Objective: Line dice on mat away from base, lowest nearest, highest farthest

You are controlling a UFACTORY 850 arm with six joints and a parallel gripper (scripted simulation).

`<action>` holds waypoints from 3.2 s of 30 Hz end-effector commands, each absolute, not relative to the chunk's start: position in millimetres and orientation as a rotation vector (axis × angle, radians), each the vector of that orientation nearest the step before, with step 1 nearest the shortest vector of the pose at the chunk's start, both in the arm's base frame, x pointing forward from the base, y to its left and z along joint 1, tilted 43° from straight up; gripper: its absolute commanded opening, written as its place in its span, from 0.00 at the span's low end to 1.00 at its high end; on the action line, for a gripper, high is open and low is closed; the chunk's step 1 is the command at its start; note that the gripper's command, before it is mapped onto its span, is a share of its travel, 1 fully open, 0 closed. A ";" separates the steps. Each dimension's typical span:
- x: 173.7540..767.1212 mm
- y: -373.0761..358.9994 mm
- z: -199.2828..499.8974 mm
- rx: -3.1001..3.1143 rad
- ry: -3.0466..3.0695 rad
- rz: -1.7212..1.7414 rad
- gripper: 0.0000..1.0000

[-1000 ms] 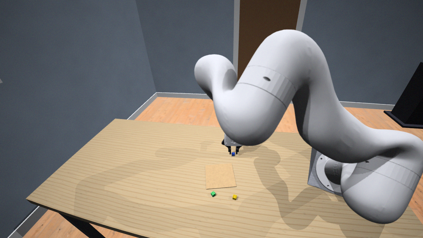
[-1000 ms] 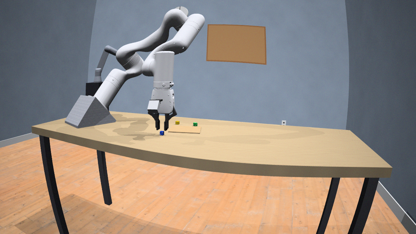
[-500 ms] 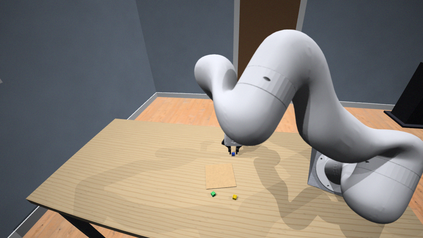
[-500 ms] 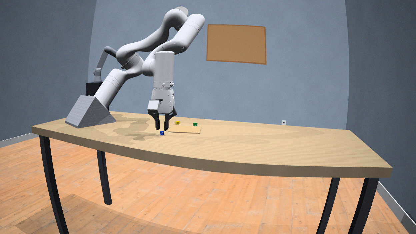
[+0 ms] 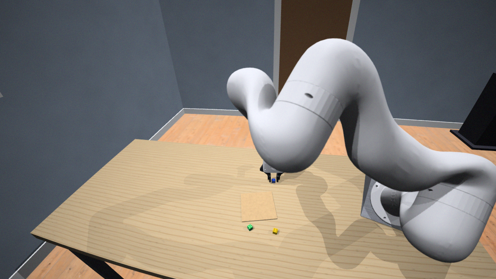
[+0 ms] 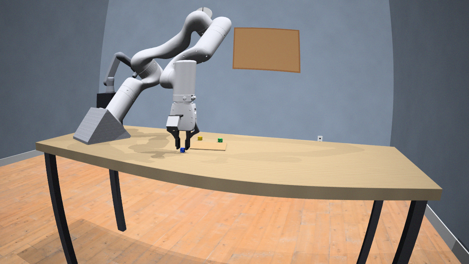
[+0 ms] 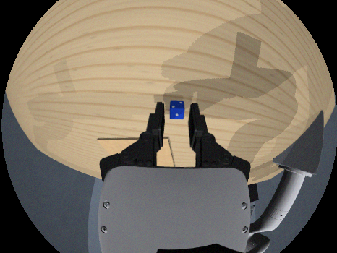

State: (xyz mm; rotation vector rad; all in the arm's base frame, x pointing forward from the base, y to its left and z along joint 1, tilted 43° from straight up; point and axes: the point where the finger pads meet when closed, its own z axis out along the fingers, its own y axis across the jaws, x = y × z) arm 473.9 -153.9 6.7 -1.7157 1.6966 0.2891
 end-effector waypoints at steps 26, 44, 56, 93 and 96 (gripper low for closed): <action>477.5 -148.4 -0.4 -1.716 1.697 0.287 0.31; 477.5 -148.4 -0.4 -1.716 1.697 0.287 0.31; 477.5 -148.4 -0.4 -1.716 1.697 0.287 0.11; 464.7 -173.5 29.9 -1.716 1.697 0.287 0.11; 462.3 -178.2 35.5 -1.716 1.697 0.287 0.11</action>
